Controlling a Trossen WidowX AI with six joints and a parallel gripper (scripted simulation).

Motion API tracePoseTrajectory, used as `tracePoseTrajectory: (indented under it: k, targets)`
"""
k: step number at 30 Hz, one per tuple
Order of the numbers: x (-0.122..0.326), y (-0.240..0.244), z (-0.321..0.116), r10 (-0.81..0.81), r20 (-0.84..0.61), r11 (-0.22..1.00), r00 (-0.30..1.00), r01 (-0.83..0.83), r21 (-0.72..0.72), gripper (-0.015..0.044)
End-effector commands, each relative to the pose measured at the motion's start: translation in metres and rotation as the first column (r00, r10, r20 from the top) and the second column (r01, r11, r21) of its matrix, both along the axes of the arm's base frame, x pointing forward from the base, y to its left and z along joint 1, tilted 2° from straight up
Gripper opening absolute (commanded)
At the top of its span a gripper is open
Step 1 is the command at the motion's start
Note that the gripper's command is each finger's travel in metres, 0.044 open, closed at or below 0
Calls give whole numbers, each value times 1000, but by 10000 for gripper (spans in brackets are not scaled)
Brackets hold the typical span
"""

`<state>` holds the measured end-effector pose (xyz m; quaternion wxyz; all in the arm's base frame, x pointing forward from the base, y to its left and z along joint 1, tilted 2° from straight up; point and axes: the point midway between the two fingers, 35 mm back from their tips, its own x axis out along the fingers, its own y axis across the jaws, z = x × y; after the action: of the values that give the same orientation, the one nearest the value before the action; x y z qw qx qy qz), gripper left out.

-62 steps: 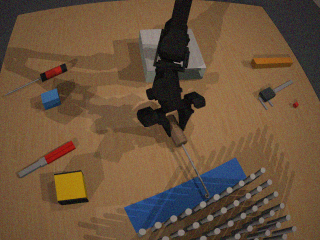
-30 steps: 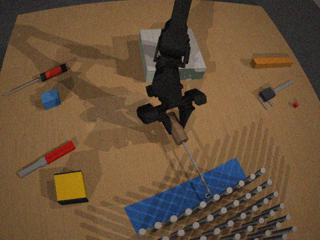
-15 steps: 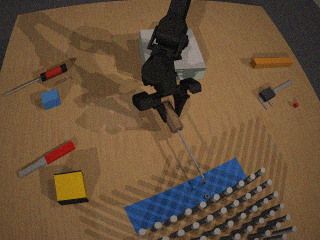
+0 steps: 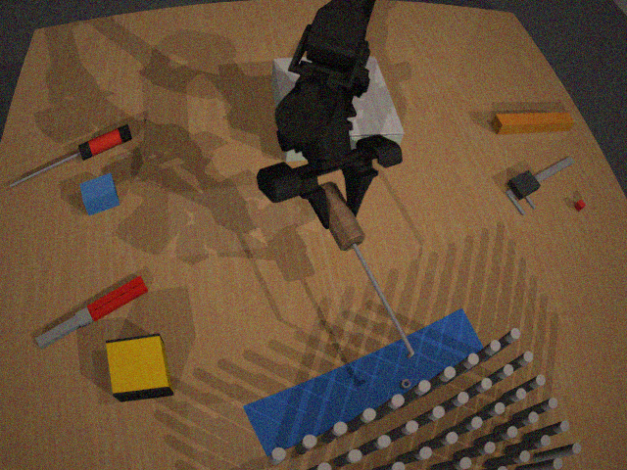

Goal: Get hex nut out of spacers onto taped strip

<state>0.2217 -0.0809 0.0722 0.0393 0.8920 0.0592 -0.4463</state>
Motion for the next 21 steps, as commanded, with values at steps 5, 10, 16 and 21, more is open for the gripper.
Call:
tracePoseTrajectory:
  k: [5,10,16,21]
  targets:
    - [-1,2,46,6,13,1000,1000,-6,-6,0]
    - [-6,5,71,5,13,1000,1000,-5,-5,0]
    - [3,11,62,54,1,999,999,-54,-4,0]
    - [17,27,68,158,0,987,987,-158,-9,0]
